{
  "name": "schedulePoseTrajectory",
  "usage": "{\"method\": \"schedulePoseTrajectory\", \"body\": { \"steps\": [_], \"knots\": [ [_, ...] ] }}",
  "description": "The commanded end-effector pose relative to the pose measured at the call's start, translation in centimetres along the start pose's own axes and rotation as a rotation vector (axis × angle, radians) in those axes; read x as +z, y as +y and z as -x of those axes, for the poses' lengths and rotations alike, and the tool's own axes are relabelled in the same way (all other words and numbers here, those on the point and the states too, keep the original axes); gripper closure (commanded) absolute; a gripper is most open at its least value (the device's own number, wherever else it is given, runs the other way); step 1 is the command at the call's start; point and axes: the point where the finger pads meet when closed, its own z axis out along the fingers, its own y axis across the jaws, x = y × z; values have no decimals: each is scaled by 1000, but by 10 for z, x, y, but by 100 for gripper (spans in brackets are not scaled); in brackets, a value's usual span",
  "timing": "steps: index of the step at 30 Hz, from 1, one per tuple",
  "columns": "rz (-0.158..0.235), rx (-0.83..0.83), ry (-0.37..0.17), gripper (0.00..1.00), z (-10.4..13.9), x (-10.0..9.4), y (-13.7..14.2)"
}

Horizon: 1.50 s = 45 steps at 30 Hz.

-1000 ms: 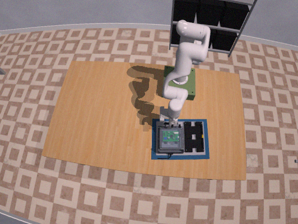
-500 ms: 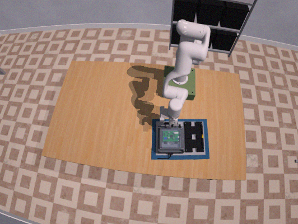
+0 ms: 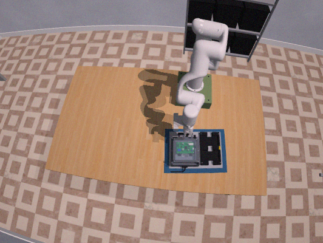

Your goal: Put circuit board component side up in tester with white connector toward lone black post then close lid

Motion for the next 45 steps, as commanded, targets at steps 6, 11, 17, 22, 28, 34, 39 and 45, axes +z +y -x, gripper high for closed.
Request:
{"method": "schedulePoseTrajectory", "body": {
  "steps": [6, 11, 17, 22, 28, 34, 39, 45],
  "knots": [
    [-3, 0, 1, 100, 0, -26, -1],
    [-3, 0, 1, 100, 0, -38, -1],
    [-3, 0, 1, 100, 0, -53, -1],
    [-3, 0, 1, 100, 0, -63, -1],
    [-3, 0, 1, 100, 0, -67, -1],
    [-3, 0, 1, 100, 0, -70, -1],
    [-3, 0, 1, 0, 0, -70, -1],
    [-3, 0, 1, 0, 0, -70, -1]
  ]
}}
